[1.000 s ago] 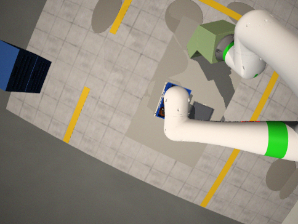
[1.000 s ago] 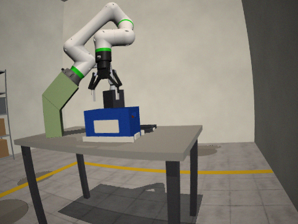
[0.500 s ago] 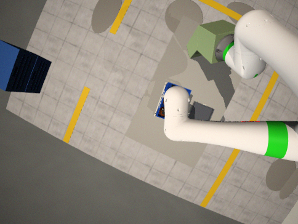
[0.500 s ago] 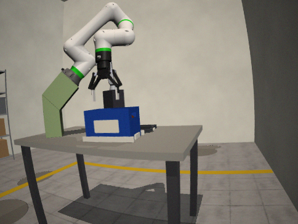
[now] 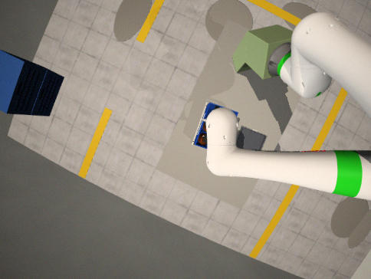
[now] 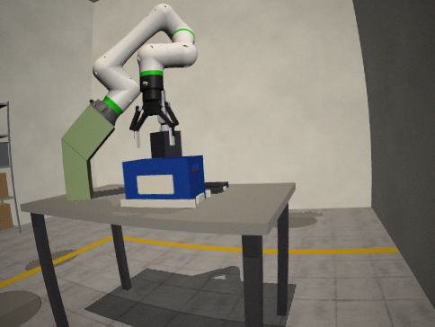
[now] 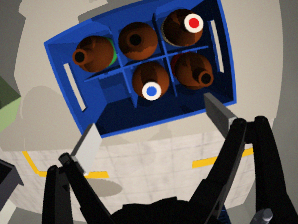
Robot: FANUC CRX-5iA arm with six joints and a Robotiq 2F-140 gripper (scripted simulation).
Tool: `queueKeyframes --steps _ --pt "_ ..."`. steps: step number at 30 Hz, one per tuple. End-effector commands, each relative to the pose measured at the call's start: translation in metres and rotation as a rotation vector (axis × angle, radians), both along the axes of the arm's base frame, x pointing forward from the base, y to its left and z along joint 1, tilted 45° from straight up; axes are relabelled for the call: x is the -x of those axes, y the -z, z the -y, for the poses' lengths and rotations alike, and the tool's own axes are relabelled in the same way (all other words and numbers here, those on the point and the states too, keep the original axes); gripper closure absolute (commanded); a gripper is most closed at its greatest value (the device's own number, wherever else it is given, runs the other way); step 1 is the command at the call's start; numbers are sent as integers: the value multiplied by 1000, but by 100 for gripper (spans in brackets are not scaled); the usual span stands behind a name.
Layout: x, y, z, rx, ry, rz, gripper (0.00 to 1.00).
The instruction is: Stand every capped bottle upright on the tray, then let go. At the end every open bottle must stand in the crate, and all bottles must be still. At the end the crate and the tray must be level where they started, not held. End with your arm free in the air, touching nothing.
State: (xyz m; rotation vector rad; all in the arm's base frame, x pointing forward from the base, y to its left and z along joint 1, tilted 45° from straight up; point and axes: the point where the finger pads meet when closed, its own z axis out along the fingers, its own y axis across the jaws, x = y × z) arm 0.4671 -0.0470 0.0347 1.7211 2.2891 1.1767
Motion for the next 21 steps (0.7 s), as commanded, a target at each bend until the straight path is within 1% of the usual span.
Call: queueKeyframes --steps 1,11,14,21 --pt "4 -3 -7 0 1 0 0" --pt "19 -14 -35 0 1 0 0" --pt "20 -15 -36 -1 1 0 0" --pt "25 -23 -52 0 1 0 0"
